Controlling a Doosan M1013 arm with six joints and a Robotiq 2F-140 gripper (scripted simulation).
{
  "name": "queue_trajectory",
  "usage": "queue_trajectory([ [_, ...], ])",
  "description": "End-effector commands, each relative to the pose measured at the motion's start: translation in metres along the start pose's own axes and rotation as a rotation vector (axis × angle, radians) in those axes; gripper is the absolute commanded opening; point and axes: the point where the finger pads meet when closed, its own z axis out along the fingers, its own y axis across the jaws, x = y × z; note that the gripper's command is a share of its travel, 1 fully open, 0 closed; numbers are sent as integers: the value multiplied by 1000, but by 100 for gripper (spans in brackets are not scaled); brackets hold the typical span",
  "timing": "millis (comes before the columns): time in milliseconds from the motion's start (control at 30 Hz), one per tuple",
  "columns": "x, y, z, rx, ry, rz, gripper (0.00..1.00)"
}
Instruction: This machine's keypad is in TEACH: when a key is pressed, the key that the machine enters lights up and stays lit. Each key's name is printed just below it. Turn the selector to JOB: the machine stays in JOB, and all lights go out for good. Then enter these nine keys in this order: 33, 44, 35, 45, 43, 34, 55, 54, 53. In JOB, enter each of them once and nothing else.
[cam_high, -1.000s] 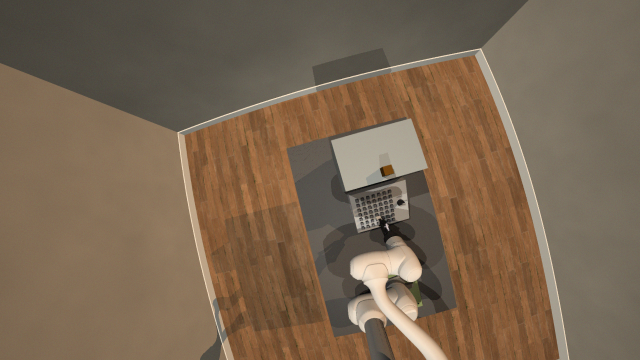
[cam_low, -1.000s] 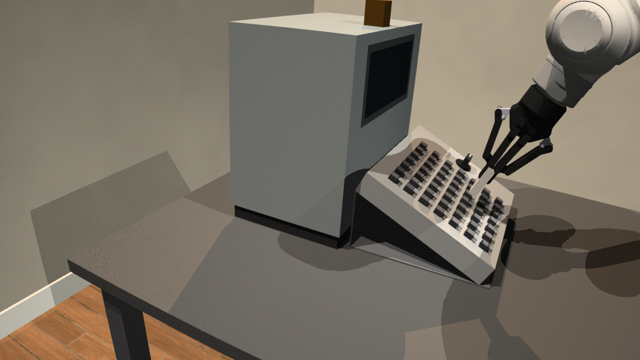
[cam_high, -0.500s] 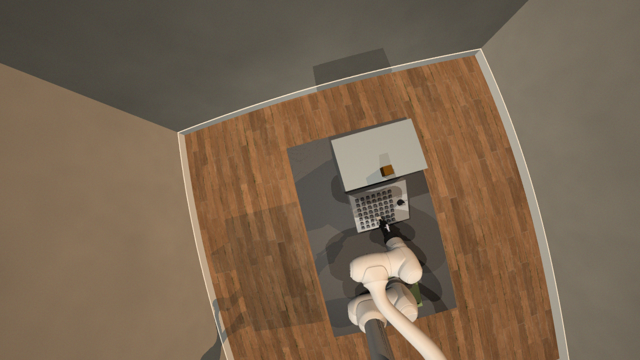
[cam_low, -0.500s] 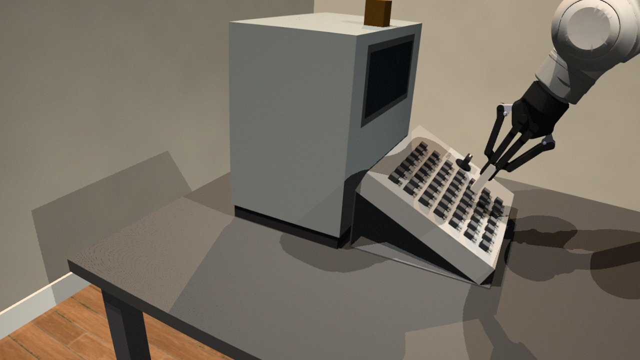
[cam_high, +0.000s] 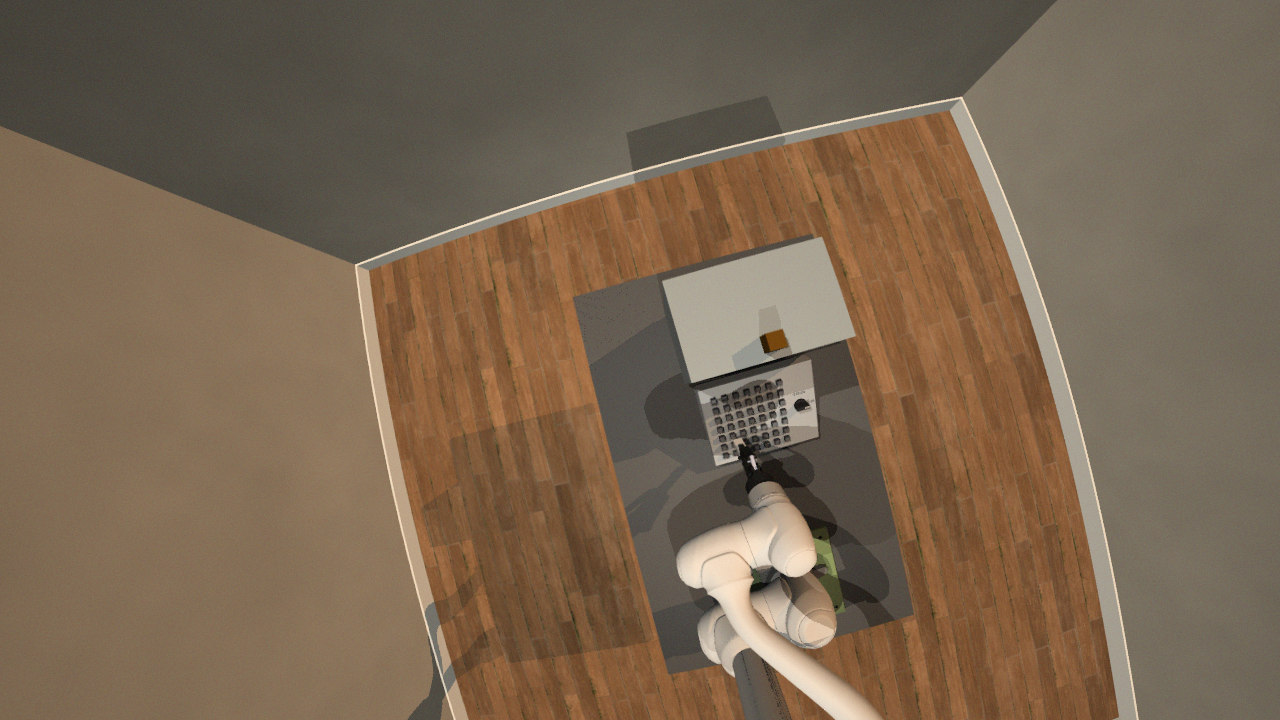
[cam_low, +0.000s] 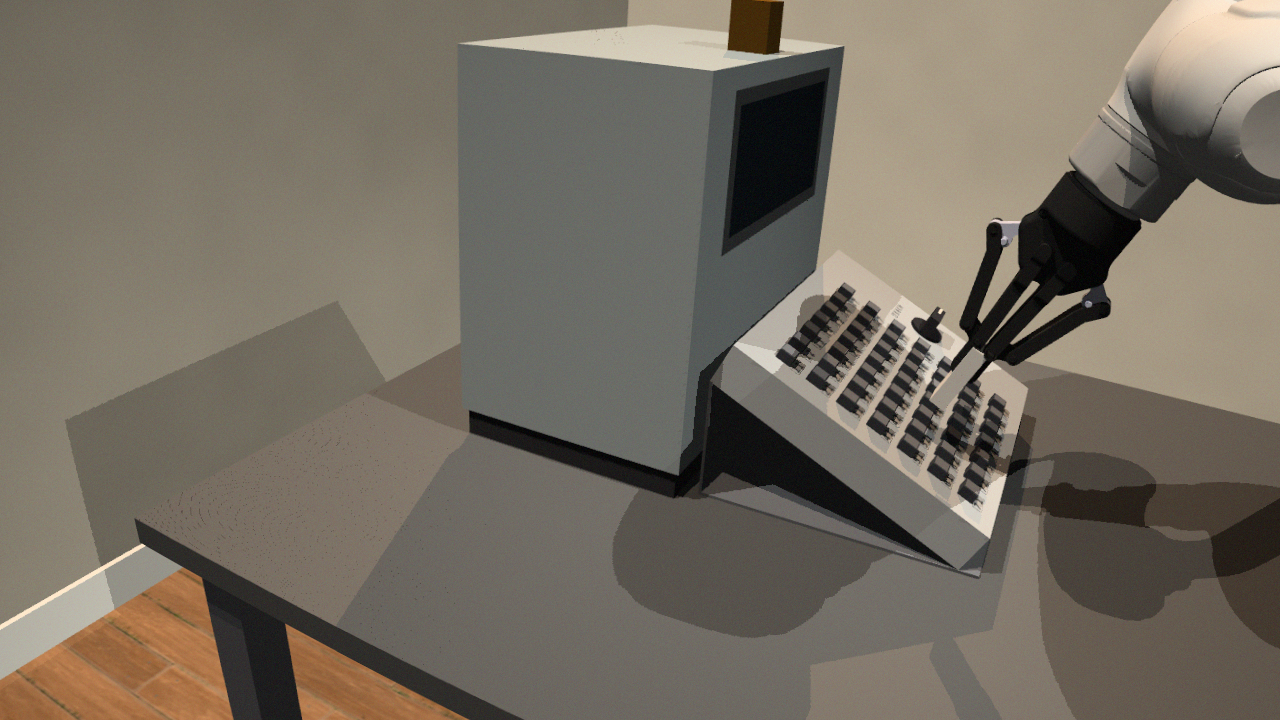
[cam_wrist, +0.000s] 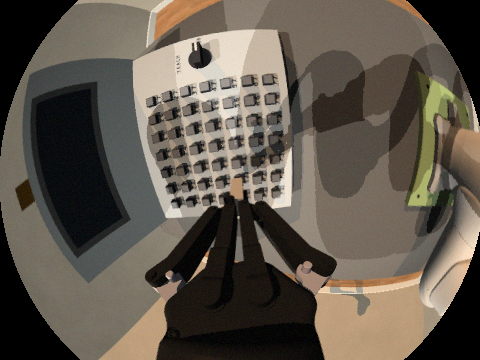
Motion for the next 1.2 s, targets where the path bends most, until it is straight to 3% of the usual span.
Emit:
queue_trajectory([
  [0,-6,1,1,-4,-2,-15,0],
  [600,-6,1,21,-4,-2,-15,0],
  [1167,-6,1,22,-4,-2,-15,0],
])
